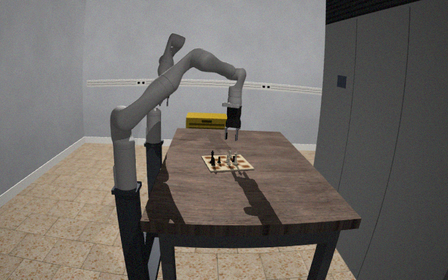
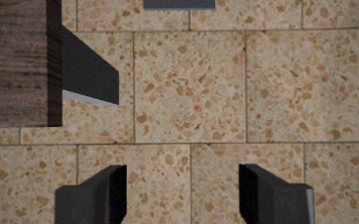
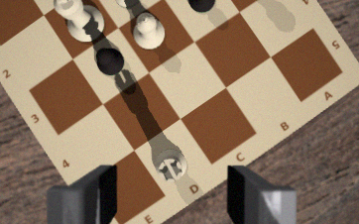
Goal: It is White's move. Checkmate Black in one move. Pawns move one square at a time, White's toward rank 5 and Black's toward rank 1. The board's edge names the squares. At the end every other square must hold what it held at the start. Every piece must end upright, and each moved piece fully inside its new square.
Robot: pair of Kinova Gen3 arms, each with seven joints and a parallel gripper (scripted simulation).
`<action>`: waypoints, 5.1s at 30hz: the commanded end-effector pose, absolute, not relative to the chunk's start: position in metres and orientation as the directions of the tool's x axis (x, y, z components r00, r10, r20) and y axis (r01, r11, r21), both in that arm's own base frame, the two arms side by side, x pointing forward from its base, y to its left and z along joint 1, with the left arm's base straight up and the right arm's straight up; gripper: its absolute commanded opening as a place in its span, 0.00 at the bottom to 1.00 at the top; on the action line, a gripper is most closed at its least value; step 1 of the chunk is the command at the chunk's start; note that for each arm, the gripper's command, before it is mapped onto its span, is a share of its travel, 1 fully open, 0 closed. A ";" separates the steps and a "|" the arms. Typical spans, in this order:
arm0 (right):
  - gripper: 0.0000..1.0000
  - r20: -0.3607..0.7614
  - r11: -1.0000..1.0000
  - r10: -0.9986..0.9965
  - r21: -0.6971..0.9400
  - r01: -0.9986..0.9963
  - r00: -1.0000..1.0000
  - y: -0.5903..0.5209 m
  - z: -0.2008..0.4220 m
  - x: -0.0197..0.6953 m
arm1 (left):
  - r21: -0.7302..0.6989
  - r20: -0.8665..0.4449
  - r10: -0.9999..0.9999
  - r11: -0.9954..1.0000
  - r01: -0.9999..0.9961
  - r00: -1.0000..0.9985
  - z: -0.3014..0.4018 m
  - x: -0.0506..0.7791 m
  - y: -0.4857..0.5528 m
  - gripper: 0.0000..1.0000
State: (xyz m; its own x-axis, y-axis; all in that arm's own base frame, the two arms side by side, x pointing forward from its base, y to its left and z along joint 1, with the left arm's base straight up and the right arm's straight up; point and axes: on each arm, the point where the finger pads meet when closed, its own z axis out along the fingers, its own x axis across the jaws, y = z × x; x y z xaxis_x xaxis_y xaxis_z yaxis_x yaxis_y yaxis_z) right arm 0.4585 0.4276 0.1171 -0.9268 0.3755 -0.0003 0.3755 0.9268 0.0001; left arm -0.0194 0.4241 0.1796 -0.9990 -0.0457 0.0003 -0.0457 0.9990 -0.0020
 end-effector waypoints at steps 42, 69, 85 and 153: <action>0.73 -0.001 0.933 0.359 0.002 0.359 -0.933 0.428 0.103 0.459 | 0.000 0.000 -0.046 0.999 -0.046 -0.999 0.180 -0.019 0.425 1.00; 0.73 -0.001 0.933 0.359 0.002 0.359 -0.933 0.427 0.071 0.460 | 0.000 0.000 -0.046 0.999 -0.046 -0.999 0.180 -0.019 0.425 1.00; 0.73 -0.001 0.933 0.359 0.002 0.359 -0.933 0.427 0.066 0.460 | 0.000 0.000 -0.046 0.999 -0.046 -0.999 0.180 -0.019 0.425 1.00; 0.73 -0.001 0.933 0.359 0.002 0.359 -0.933 0.427 0.035 0.460 | 0.000 0.000 -0.046 0.999 -0.046 -0.999 0.180 -0.019 0.425 1.00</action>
State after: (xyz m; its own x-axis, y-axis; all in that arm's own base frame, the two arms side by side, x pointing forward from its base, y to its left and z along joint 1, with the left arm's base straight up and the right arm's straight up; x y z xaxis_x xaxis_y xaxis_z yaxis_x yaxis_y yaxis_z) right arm 0.4591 0.4267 0.0329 -0.9335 0.3587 0.0001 0.3587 0.9335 -0.0003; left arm -0.0194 0.4241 0.1796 -0.9990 -0.0457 0.0003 -0.0457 0.9990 -0.0020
